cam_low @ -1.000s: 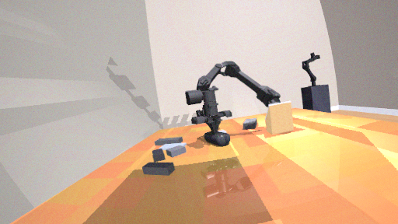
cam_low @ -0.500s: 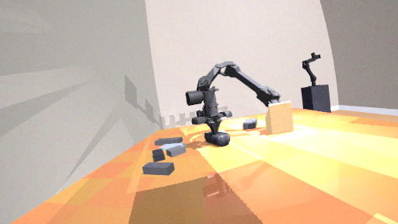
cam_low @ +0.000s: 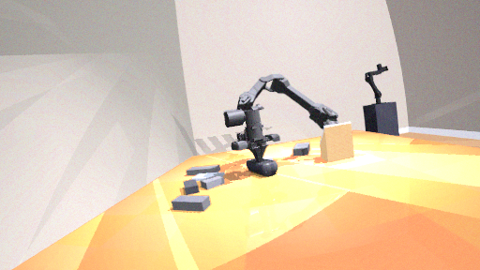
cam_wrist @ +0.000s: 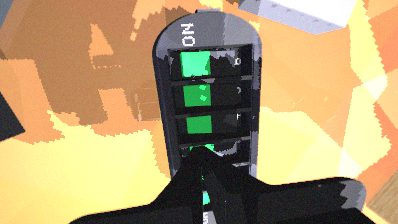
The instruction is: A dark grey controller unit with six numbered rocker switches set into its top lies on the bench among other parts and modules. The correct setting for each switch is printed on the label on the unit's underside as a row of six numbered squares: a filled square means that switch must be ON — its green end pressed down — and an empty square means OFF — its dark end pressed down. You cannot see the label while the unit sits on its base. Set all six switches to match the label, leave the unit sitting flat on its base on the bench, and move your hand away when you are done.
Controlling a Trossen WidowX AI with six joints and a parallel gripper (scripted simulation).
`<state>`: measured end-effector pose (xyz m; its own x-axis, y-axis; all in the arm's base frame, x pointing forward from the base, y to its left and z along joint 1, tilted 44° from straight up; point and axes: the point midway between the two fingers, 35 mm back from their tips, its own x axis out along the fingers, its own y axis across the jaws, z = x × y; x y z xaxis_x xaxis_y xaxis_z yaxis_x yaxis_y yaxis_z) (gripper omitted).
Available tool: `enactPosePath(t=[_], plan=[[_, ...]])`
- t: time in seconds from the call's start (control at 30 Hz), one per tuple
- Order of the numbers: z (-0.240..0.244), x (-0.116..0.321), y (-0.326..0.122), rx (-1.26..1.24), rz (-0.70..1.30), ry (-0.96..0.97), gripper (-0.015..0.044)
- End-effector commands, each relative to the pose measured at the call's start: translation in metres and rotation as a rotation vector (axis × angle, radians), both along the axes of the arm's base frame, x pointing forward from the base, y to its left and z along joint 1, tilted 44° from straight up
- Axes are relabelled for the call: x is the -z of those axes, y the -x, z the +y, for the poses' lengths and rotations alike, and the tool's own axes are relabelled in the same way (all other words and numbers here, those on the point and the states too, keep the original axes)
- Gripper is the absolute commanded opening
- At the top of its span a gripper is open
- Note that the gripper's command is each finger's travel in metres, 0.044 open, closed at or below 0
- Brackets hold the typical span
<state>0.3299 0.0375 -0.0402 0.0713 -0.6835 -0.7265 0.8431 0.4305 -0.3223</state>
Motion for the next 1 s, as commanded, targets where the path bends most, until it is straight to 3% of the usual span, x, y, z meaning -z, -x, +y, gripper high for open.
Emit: enactPosePath(t=[0.0,0.43,0.63,0.83,0.97], plan=[[-0.002,0.001,0.000,0.000,0.004,0.004,0.0000],[-0.003,0.002,0.000,0.000,0.004,0.004,0.0000],[0.030,-0.031,0.003,0.000,0.004,0.002,0.0000],[0.028,-0.033,0.002,0.000,0.004,0.002,0.0000],[0.000,-0.062,-0.024,-0.001,0.004,0.003,0.0000]])
